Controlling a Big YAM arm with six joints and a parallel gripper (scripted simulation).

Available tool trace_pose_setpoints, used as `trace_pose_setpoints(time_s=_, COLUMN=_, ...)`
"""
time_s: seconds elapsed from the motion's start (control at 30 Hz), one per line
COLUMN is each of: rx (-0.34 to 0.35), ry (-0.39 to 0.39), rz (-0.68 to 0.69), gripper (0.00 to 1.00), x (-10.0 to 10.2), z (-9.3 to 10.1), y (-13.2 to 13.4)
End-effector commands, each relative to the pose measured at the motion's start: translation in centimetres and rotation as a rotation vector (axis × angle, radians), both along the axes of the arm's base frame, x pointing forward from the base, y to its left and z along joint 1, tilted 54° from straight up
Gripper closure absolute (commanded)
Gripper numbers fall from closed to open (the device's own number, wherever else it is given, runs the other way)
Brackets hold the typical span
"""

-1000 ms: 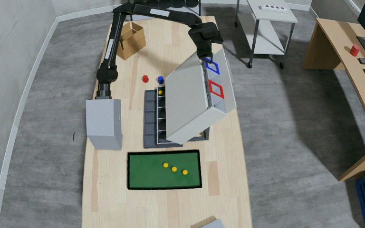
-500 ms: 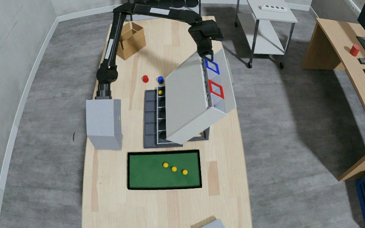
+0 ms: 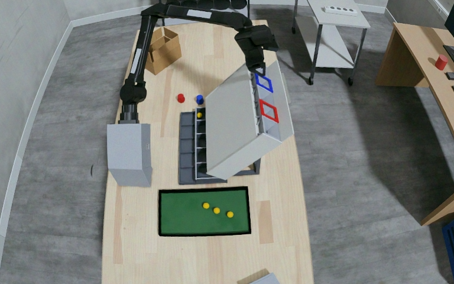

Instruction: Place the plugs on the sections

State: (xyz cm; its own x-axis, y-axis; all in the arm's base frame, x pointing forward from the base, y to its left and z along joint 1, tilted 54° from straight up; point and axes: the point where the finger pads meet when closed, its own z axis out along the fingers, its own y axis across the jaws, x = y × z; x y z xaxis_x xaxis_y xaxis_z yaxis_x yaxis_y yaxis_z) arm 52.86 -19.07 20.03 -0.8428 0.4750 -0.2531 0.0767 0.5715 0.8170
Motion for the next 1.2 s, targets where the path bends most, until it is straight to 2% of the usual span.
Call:
trace_pose_setpoints(time_s=0.0, rx=-0.020, ry=-0.032, rz=-0.014, gripper=0.41, x=0.85, z=1.62, y=-1.80)
trace_pose_setpoints(time_s=1.17, rx=-0.036, ry=-0.055, rz=-0.009, gripper=0.41, x=0.82, z=1.62, y=-1.76)
